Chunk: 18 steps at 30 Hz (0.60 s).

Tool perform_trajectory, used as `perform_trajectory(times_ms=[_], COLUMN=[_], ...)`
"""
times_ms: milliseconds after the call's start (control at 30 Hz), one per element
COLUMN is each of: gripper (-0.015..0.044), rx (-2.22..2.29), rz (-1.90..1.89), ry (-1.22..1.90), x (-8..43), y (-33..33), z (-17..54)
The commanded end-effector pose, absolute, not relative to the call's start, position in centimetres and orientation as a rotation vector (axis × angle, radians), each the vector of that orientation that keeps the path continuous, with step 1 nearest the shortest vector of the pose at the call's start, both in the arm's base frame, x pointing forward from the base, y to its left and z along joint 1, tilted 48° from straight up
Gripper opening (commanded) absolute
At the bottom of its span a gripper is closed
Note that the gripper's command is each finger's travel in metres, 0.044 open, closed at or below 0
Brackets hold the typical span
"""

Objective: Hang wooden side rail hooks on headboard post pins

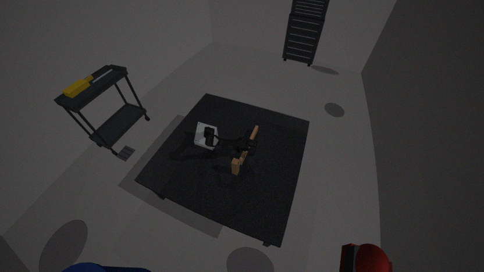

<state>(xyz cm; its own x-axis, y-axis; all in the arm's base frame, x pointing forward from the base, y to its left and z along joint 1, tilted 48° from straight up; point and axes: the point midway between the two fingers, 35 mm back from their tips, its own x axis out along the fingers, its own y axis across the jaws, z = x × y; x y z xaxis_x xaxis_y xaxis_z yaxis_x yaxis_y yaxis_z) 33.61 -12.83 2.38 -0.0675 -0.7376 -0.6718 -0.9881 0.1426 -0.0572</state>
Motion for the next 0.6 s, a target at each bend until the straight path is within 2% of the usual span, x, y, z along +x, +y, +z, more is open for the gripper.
perform_trajectory(times_ms=[0, 567], gripper=[0.0440, 0.0440], rx=[-1.651, -1.655], rz=[0.586, 0.583], ry=[1.877, 1.880], x=[33.2, 32.8], y=[-13.5, -15.6], z=[1.7, 0.0])
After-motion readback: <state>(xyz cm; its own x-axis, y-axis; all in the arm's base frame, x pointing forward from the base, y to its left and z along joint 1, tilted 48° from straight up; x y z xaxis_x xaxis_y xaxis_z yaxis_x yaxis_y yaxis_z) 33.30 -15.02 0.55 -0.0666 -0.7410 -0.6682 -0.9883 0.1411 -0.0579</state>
